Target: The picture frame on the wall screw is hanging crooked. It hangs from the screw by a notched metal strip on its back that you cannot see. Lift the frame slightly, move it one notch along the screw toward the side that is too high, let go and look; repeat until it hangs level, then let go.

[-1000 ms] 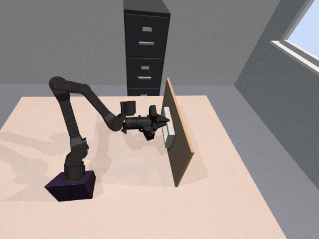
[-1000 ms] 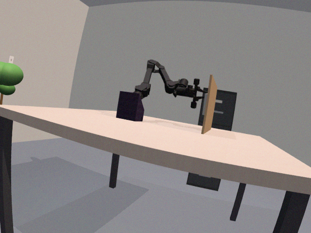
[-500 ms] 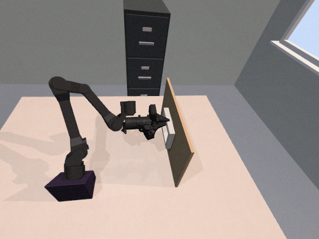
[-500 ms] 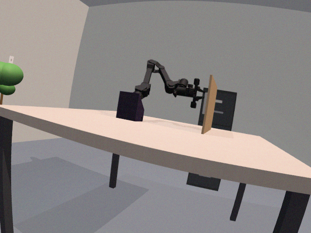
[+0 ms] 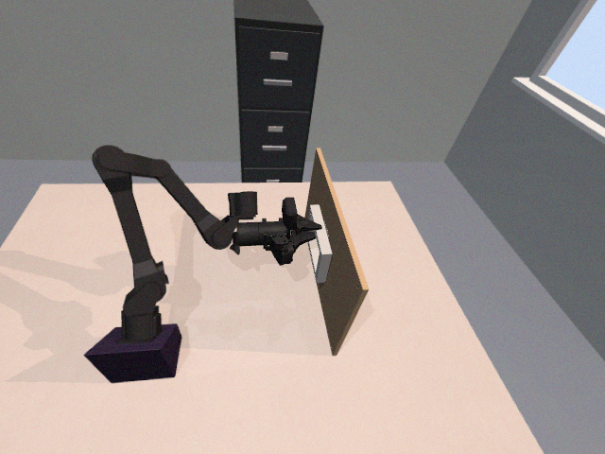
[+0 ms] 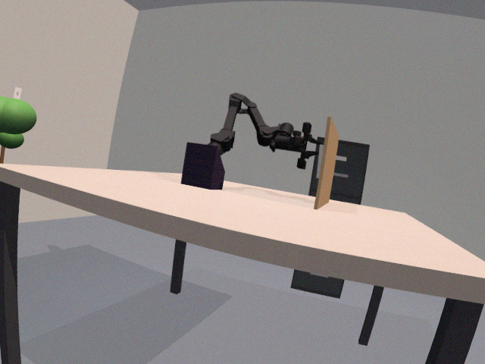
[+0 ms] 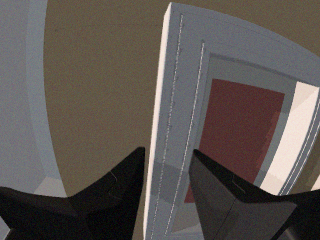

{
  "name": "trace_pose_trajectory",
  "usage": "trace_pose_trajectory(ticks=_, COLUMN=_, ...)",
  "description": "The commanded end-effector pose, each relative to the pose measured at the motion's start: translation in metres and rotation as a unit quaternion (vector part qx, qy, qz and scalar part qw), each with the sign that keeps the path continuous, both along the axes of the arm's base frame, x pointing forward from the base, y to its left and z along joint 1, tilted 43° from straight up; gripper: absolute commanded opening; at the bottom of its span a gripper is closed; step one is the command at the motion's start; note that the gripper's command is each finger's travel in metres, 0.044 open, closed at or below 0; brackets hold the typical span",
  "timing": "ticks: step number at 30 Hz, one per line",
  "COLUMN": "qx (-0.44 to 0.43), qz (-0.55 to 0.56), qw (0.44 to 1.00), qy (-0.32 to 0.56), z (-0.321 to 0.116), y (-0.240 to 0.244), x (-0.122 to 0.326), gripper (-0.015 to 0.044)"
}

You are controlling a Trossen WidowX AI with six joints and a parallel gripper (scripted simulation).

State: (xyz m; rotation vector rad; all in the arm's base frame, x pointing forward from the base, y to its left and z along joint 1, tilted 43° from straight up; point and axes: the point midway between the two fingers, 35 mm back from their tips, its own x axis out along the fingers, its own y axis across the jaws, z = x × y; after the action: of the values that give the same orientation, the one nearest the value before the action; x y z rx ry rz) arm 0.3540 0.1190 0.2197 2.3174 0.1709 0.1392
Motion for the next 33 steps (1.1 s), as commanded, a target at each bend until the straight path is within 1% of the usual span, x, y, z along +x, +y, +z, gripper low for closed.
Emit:
trace_pose_trajectory(ticks=1, qx=0.003, qz=0.000, qw=1.000, qy=0.001, z=0.000, y=0.000, x=0.000, gripper=0.0236)
trace_pose_trajectory(ticks=2, qx=0.003, qz=0.000, qw=1.000, qy=0.001, z=0.000, y=0.000, x=0.000, gripper=0.0260)
trace_pose_trajectory(ticks=7, qx=0.013, qz=0.001, qw=1.000, qy=0.002, z=0.001, y=0.000, x=-0.006, gripper=0.0260)
trace_pose_trajectory(ticks=13, qx=0.094, qz=0.005, qw=0.995, qy=0.017, z=0.004, y=-0.005, x=-0.057, gripper=0.0260)
trace_pose_trajectory(ticks=19, qx=0.167, qz=0.009, qw=0.985, qy=0.030, z=-0.006, y=-0.014, x=-0.097, gripper=0.0260)
trace_pose_trajectory(ticks=23, qx=0.169, qz=0.009, qw=0.985, qy=0.031, z=-0.007, y=-0.015, x=-0.098, gripper=0.0260)
trace_pose_trajectory(ticks=25, qx=0.159, qz=0.009, qw=0.987, qy=0.025, z=0.001, y=-0.014, x=-0.096, gripper=0.0260)
trace_pose_trajectory(ticks=33, qx=0.192, qz=0.000, qw=0.981, qy=0.037, z=0.012, y=-0.033, x=-0.138, gripper=0.0260)
